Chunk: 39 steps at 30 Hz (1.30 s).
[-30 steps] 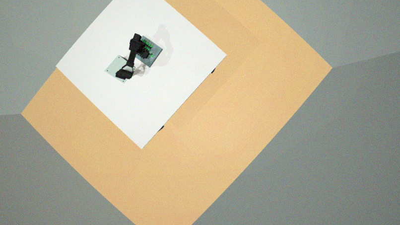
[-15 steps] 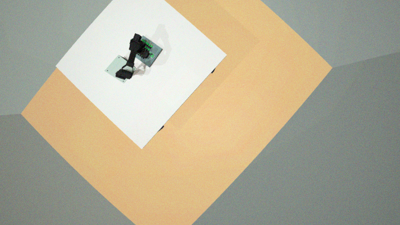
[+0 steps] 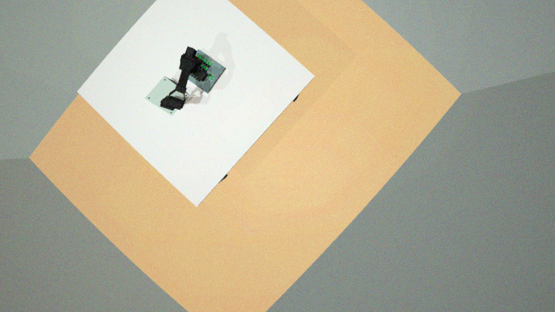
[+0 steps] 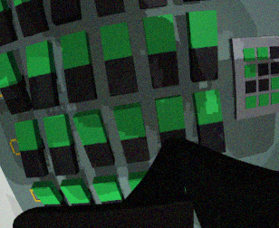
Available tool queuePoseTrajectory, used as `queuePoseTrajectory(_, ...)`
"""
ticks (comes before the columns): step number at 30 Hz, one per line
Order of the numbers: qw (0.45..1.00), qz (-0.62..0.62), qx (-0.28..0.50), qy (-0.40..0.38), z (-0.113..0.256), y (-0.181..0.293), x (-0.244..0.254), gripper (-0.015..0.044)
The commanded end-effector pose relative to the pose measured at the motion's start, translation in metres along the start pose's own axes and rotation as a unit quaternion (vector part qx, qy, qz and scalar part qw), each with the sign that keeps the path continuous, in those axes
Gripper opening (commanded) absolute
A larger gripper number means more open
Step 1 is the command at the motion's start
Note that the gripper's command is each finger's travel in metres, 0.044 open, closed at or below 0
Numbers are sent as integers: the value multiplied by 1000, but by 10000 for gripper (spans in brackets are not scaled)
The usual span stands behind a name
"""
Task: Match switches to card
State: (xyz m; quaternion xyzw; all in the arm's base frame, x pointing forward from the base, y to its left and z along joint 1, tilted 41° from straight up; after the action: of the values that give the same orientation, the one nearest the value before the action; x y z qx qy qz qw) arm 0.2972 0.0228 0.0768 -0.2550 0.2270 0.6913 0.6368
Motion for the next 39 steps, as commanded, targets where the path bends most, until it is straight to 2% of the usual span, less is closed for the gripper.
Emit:
queuePoseTrajectory(1,1000,2,0,2,-1,0,0,0)
queuePoseTrajectory(9,1000,0,0,0,1,0,0,0)
queuePoseTrajectory(14,1000,2,12,1,55,-4,1,0)
queuePoseTrajectory(16,1000,2,14,1,63,-3,1,0)
queuePoseTrajectory(20,1000,2,14,1,63,-4,2,0)
queuePoseTrajectory(26,1000,2,13,0,70,-31,33,0)
queuePoseTrajectory(39,1000,2,13,0,70,-31,33,0)
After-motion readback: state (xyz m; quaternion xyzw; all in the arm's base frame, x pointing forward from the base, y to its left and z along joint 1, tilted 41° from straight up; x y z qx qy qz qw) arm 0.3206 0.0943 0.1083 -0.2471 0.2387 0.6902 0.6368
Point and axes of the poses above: the point midway between the two fingers, 35 mm back from their tips, its own z axis back along the fingers, its own x axis across the jaws, y = z × x, the point moved 4 cm from there along z, back along the fingers, and after that the axes turned 3 degrees about -z, right-handed, at the moved point
